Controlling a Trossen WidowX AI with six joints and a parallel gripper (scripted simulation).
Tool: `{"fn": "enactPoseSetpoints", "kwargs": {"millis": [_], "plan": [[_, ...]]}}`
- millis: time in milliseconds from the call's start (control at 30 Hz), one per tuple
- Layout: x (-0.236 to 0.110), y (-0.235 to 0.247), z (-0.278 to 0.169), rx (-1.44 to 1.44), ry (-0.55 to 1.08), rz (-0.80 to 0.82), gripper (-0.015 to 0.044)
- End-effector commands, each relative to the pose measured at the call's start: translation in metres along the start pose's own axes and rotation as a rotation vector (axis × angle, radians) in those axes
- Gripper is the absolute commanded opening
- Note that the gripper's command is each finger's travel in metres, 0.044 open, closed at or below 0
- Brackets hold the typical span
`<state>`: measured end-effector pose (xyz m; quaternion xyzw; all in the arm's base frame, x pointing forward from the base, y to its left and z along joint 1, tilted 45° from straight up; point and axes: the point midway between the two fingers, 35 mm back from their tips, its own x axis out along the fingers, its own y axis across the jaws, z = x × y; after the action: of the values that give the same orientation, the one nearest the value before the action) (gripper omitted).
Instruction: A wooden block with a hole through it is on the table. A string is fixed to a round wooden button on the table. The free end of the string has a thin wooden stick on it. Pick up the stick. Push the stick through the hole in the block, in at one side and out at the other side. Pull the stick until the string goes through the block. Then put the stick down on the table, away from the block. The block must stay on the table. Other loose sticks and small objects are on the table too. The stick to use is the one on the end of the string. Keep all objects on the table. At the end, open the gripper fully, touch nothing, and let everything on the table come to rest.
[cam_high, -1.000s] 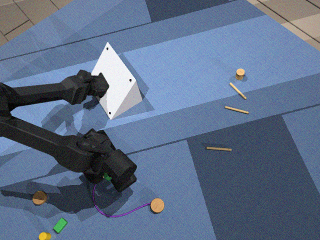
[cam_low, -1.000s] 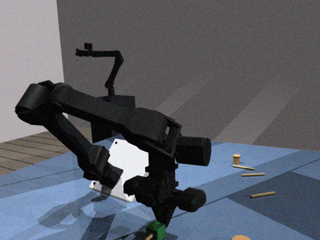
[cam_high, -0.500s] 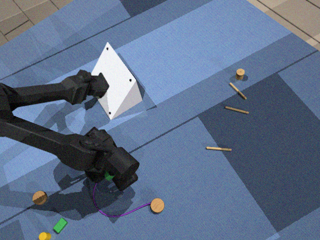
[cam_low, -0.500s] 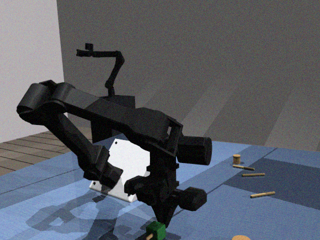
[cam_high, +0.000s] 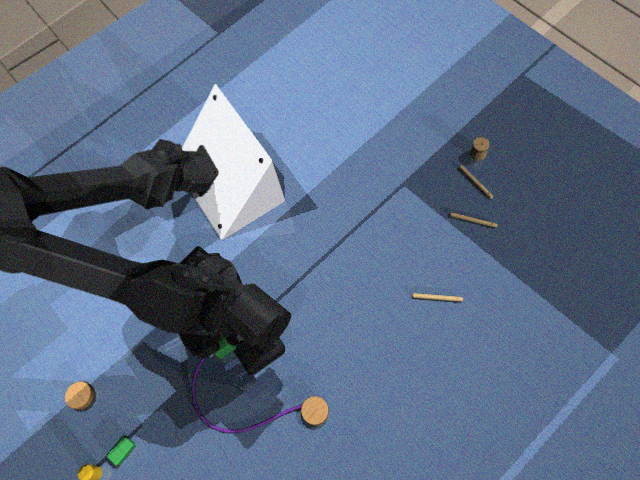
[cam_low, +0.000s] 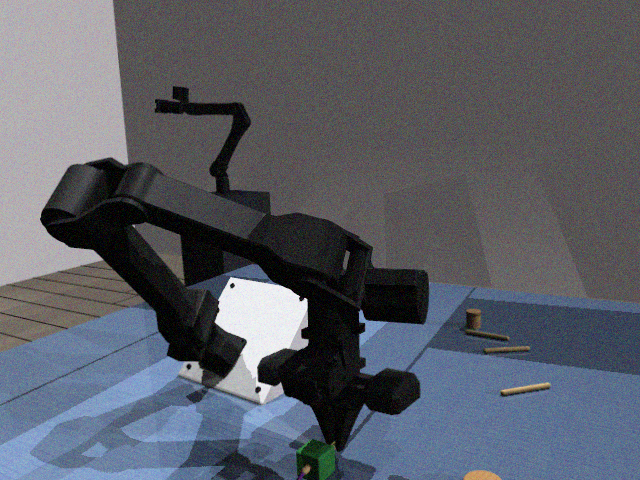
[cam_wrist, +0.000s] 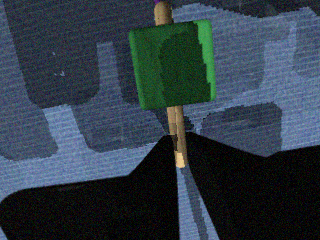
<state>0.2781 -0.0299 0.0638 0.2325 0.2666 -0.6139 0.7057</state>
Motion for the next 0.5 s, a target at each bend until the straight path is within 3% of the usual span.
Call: {"fn": "enactPoseSetpoints", "kwargs": {"millis": [0, 467], "plan": [[0.002, -0.002, -0.006, -0.001, 0.000, -0.002, 0.0000], [0.001, -0.003, -0.021, 0.000, 0.000, 0.014, 0.0000]]}}
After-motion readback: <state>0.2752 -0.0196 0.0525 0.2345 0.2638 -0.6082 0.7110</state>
